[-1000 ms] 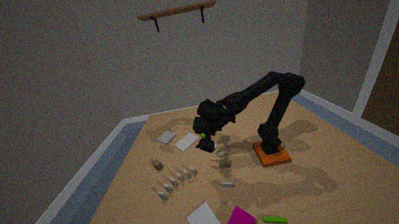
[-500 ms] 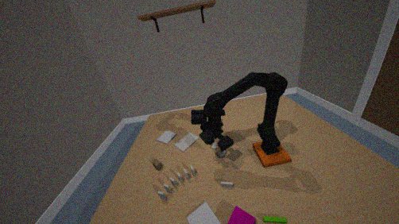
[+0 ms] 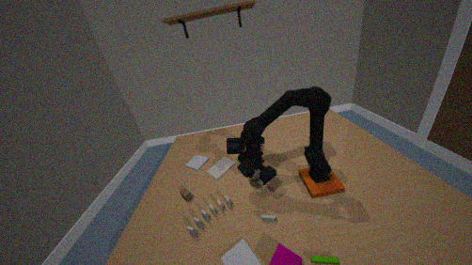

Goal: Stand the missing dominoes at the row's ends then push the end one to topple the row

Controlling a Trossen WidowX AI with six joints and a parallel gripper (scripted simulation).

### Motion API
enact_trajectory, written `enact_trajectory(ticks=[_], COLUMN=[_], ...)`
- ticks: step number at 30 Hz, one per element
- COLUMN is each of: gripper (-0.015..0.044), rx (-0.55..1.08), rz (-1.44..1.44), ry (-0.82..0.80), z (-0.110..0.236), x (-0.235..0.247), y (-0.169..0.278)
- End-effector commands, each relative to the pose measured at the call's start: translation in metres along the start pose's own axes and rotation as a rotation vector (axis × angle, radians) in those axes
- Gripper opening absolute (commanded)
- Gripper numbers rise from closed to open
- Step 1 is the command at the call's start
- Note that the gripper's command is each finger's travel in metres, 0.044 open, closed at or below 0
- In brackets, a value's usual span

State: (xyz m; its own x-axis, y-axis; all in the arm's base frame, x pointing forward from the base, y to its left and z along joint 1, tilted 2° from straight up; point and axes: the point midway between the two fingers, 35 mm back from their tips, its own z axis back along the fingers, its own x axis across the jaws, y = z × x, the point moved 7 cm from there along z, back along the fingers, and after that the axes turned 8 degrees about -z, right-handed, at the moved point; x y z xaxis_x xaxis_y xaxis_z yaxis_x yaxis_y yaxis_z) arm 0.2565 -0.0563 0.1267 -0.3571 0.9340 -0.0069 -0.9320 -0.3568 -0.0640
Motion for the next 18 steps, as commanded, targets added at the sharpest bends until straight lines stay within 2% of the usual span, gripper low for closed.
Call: enact_trajectory(ticks=[1,18], gripper=[0.044,0.044], rx=[0.009,0.009], rz=[0.003,0.003], ry=[-0.012,-0.012], z=[-0.024,-0.04], x=[0.002,0.001], y=[0.004,0.005])
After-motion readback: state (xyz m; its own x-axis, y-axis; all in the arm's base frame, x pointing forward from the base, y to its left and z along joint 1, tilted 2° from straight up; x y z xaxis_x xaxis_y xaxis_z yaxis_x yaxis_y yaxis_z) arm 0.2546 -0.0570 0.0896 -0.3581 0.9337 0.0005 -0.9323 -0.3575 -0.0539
